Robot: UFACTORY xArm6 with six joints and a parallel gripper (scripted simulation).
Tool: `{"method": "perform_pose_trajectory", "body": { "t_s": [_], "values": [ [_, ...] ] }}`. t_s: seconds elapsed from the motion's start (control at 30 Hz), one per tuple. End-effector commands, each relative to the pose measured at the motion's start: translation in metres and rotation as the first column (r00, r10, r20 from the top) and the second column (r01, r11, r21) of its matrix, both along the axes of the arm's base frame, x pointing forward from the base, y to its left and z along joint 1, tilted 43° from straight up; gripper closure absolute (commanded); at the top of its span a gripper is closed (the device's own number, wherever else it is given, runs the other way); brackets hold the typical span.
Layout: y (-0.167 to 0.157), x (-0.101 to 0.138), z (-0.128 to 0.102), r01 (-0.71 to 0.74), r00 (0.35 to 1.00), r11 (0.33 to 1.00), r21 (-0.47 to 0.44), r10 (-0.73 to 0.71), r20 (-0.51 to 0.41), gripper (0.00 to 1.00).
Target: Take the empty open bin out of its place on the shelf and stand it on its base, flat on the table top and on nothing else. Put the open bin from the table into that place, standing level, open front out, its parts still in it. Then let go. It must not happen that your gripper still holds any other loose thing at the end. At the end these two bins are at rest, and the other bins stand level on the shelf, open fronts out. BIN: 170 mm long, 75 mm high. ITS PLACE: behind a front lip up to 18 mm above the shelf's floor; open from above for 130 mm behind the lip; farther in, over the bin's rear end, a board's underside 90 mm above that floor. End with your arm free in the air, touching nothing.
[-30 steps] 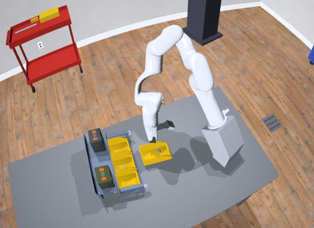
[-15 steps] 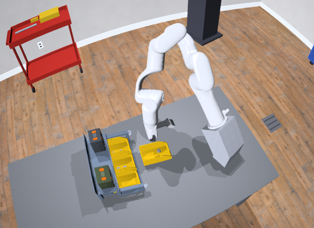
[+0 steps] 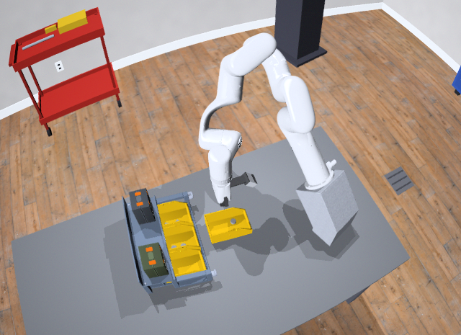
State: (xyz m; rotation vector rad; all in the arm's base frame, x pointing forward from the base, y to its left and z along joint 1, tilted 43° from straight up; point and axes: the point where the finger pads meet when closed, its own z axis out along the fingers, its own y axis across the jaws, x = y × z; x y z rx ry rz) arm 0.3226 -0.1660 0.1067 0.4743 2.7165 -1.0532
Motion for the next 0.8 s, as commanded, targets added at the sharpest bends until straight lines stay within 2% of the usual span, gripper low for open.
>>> {"method": "perform_pose_trajectory", "body": {
  "t_s": [0.0,0.33,0.37,0.77],
  "values": [
    [0.0009,0.0009,0.0014,-0.001,1.000,1.000,0.000,0.001,0.002,0.74],
    [0.0012,0.0008,0.0018,-0.001,1.000,1.000,0.000,0.001,0.002,0.74],
    [0.0012,0.0008,0.0018,-0.001,1.000,1.000,0.000,0.001,0.002,1.00],
    [0.0012,0.0008,0.0018,-0.001,1.000,1.000,0.000,0.001,0.002,1.00]
  ]
}}
